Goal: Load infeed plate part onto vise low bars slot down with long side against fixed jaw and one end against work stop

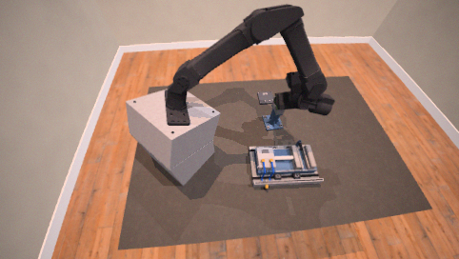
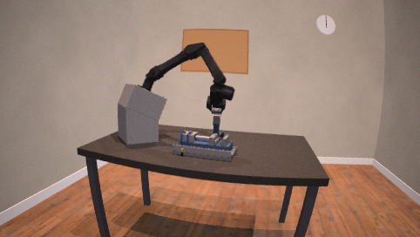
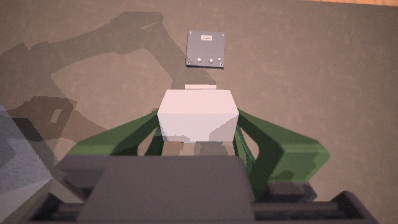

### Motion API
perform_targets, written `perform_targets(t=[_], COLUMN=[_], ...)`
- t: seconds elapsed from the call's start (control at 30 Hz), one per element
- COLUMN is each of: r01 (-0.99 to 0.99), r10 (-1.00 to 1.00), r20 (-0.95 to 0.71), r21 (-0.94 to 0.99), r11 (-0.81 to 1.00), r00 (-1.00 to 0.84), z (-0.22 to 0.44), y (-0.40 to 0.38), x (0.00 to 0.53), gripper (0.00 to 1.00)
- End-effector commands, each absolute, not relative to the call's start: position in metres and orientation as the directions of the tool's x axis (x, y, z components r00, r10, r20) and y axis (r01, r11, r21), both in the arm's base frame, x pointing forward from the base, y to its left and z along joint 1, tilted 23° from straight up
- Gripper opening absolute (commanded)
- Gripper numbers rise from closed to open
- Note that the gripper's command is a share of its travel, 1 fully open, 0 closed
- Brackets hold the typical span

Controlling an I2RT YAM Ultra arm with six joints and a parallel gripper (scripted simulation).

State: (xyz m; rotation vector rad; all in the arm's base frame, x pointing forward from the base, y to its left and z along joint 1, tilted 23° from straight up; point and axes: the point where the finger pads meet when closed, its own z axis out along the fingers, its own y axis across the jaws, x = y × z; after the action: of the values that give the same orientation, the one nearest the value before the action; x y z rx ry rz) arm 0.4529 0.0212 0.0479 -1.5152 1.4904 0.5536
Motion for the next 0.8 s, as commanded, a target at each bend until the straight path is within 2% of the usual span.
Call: perform_targets(t=[0.0,0.77], r01=[-0.943,-0.941], r10=[-0.507,-0.51], r20=[-0.844,-0.841], r21=[-0.29,-0.299], r11=[0.161,0.161], r00=[0.173,0.18], z=[0.051,0.033], y=[0.025,0.029], x=[0.452,0.462], gripper=[0.0,0.0])
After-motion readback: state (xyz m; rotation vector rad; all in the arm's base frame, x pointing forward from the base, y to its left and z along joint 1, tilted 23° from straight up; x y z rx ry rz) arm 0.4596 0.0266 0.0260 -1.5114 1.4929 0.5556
